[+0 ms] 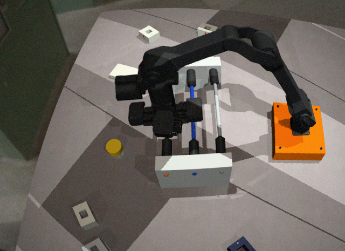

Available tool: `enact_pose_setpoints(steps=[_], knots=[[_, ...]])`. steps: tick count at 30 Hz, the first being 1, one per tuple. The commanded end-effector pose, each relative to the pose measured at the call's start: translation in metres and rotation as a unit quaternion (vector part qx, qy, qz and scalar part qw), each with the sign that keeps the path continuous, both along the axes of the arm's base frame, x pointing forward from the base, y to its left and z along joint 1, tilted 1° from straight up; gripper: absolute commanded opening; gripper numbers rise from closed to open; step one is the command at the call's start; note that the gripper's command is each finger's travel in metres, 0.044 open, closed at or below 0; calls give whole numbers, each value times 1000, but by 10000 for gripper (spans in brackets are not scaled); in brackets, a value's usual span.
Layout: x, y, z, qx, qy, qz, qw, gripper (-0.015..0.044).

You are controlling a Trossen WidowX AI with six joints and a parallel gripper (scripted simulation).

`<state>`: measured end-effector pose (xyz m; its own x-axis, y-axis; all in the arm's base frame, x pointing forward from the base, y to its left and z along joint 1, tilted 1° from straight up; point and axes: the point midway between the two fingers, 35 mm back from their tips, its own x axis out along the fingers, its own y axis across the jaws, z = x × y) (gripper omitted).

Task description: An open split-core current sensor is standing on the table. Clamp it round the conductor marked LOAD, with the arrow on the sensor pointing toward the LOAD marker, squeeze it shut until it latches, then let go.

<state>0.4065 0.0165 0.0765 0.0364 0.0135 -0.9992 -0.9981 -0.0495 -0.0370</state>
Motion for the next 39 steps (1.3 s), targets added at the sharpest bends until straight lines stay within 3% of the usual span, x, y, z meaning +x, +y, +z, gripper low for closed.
enact_pose_setpoints(steps=[1,23,39], knots=[[2,0,8,2,-11,0,1000,0],[0,0,0,0,0,0,1000,0],[0,0,1,0,-3,0,1000,420]])
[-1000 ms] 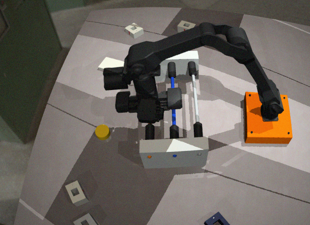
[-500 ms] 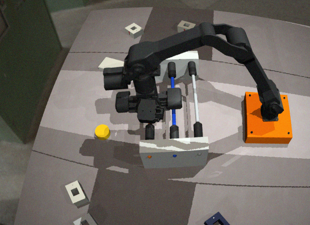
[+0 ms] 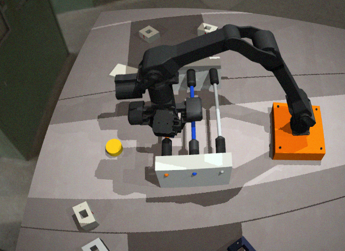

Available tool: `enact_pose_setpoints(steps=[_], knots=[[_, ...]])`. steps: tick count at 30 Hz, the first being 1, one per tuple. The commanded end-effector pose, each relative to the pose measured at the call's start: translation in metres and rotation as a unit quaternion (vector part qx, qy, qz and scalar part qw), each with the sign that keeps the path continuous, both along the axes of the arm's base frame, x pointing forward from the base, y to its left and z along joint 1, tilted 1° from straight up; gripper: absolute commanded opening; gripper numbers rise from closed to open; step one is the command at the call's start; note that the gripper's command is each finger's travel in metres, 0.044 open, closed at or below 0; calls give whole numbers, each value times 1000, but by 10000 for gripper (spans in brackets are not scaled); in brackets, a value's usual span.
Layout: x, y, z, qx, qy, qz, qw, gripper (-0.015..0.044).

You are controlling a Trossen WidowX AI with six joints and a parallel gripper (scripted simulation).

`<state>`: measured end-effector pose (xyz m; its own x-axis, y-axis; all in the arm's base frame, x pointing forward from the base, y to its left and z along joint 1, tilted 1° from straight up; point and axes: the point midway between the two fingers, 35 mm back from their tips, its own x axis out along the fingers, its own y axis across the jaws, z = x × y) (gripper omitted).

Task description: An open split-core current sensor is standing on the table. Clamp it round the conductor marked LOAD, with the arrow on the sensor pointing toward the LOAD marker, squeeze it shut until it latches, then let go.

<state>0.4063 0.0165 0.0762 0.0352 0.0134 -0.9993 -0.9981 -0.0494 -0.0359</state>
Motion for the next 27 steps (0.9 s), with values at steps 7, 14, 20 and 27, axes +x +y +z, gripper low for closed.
enact_pose_setpoints(steps=[7,14,20,27], knots=[[0,0,0,0,0,0,1000,309],[0,0,0,0,0,0,1000,262],[0,0,0,0,0,0,1000,222],[0,0,1,0,-2,0,1000,117]])
